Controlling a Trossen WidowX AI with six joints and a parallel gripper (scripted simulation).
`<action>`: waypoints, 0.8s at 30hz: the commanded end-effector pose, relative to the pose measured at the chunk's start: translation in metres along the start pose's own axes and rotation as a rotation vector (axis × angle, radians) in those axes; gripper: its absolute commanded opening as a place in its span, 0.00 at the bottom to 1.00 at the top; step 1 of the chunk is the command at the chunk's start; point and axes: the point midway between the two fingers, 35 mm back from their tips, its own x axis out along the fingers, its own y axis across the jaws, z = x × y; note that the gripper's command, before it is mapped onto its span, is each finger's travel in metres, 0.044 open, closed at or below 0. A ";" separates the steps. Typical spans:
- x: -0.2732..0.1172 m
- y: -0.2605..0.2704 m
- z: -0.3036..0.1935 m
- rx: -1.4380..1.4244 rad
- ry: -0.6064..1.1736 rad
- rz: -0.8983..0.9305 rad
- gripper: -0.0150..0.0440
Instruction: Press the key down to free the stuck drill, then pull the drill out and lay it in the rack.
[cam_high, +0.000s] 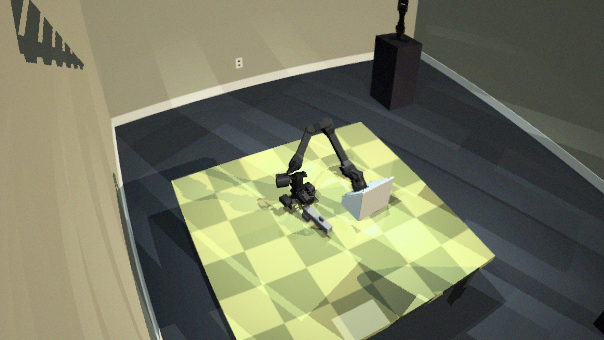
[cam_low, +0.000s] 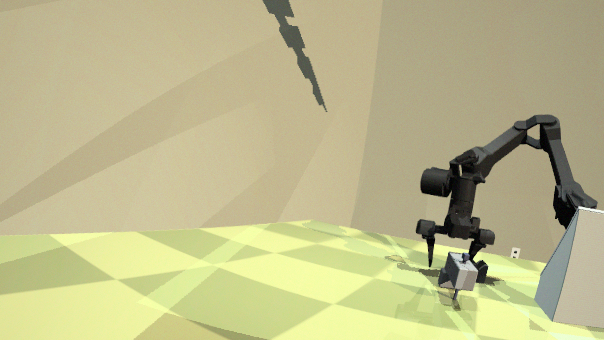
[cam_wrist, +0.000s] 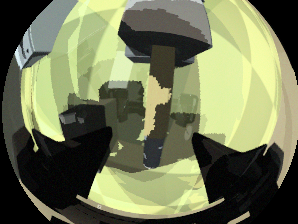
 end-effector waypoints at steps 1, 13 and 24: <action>0.001 0.000 0.003 -0.001 -0.005 -0.002 1.00; 0.002 0.000 0.007 -0.001 -0.005 -0.002 1.00; 0.003 0.000 0.011 -0.001 -0.005 -0.002 1.00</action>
